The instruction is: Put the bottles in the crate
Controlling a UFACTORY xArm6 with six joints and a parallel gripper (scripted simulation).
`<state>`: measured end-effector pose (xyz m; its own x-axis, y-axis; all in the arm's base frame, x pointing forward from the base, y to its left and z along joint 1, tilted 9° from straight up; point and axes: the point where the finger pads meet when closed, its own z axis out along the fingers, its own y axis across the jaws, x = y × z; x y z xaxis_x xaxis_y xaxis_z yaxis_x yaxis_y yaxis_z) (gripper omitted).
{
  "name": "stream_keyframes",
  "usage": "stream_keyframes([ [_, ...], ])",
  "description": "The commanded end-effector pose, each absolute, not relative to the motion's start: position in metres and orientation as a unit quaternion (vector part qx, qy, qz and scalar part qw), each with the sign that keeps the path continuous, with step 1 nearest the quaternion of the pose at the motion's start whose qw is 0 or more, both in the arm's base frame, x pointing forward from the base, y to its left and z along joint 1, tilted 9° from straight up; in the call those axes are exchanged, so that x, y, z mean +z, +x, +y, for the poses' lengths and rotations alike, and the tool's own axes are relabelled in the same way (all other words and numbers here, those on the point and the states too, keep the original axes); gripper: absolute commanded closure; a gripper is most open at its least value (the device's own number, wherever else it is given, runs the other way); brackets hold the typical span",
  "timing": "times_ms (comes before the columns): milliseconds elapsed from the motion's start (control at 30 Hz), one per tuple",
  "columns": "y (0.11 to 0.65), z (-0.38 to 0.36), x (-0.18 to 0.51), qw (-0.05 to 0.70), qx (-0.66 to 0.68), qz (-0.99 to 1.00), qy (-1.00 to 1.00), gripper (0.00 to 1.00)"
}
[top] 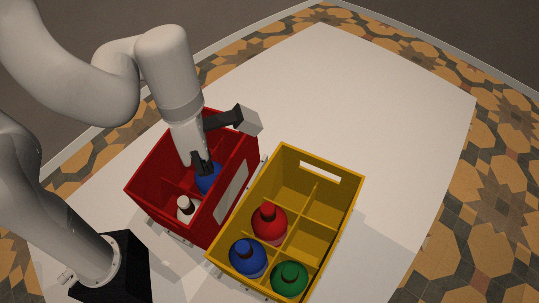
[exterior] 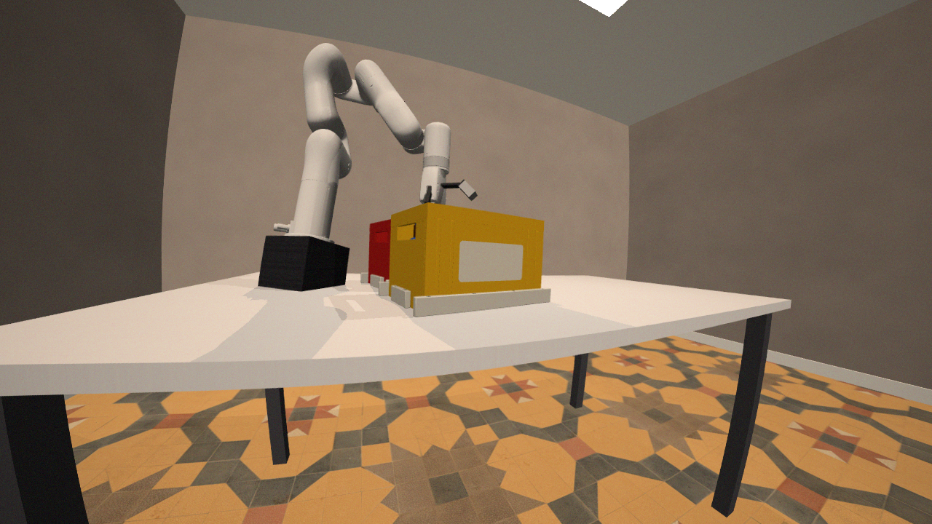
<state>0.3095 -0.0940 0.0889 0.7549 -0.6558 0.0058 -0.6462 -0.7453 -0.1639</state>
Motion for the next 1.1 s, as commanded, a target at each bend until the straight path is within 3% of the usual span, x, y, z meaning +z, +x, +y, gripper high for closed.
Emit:
stream_keyframes([
  [0,0.311,-0.094,0.088,0.076,-0.033,0.349,-0.934,1.00],
  [1067,0.313,-0.093,0.074,0.076,-0.033,0.349,-0.934,1.00],
])
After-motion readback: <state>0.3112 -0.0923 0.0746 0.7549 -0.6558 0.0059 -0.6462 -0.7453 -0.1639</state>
